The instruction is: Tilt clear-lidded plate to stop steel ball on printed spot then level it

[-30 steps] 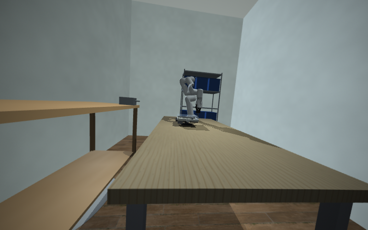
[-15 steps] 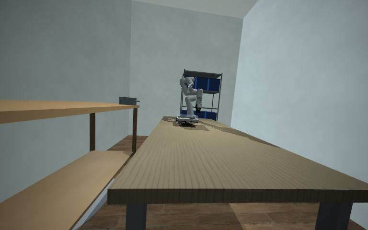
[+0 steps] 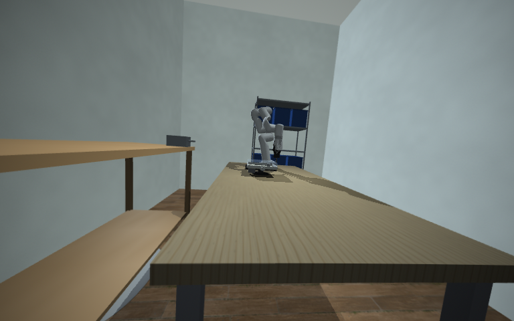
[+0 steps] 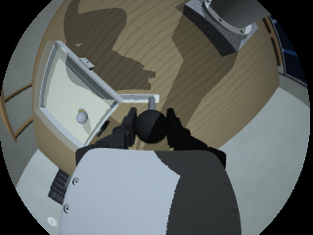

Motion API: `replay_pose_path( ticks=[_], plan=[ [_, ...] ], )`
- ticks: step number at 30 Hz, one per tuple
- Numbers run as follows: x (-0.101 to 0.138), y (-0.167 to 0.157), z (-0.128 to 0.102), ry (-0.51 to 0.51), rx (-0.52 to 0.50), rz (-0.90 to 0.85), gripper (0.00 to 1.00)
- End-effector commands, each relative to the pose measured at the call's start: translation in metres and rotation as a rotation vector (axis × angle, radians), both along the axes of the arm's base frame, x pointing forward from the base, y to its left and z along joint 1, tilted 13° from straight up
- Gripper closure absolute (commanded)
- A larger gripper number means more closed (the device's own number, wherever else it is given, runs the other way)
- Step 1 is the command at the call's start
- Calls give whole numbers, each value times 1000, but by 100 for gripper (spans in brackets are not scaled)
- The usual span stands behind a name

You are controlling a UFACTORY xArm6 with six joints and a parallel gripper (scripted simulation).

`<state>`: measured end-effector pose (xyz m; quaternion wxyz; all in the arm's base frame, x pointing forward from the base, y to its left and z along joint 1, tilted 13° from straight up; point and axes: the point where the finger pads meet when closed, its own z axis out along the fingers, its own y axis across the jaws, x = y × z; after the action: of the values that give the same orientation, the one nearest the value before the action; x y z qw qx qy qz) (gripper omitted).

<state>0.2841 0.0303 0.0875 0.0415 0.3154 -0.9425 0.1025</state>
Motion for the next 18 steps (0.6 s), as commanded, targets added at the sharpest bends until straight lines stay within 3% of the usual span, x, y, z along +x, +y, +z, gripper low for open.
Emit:
replay_pose_path(
  ticks=[1,18],
  plan=[
    [3,2,1,-6,2,1,100],
    [2,0,4,-6,2,1,100]
  ],
)
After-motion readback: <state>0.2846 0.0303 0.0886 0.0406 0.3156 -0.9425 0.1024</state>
